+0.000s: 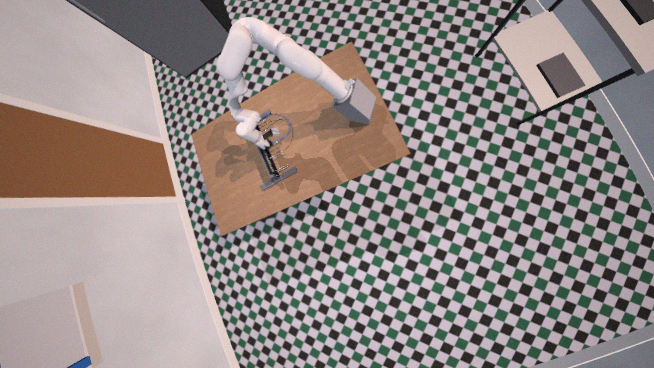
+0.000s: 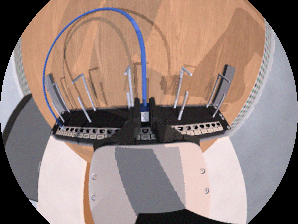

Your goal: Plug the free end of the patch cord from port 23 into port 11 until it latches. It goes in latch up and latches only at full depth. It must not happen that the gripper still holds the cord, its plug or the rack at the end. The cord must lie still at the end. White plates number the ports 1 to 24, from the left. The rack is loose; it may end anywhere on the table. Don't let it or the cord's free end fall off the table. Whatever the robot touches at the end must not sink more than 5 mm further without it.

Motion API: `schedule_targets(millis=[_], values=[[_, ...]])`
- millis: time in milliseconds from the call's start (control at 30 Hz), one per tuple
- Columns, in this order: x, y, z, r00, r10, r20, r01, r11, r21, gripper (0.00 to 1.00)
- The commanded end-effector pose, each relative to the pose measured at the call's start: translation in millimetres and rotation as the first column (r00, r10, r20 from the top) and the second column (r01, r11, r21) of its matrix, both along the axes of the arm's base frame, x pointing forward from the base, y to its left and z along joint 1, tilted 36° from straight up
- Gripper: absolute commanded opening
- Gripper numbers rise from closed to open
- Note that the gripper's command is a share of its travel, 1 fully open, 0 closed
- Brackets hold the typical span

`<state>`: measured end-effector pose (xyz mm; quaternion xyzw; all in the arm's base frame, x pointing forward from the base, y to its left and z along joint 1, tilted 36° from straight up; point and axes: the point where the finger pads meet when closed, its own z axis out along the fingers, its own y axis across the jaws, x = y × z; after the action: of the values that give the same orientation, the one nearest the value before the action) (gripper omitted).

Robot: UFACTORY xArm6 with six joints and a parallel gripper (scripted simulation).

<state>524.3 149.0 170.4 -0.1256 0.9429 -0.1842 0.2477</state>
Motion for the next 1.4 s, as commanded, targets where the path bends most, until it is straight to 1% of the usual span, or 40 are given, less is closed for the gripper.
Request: schedule_targets(millis=[0,267,567,1367], values=[[4.4,2.4,3.7,1.000,0.001,0.003,-0.001,1.000,0.002,0.00],[14.7,6.4,9.0,1.000,0.001,0.003,-0.001,1.000,0.002,0.00],[20.7,8.8,12.2,1.000,0.001,0.003,-0.001,1.000,0.002,0.00],[21.7,9.2,12.7,1.000,0.001,0.003,-0.001,1.000,0.002,0.00]])
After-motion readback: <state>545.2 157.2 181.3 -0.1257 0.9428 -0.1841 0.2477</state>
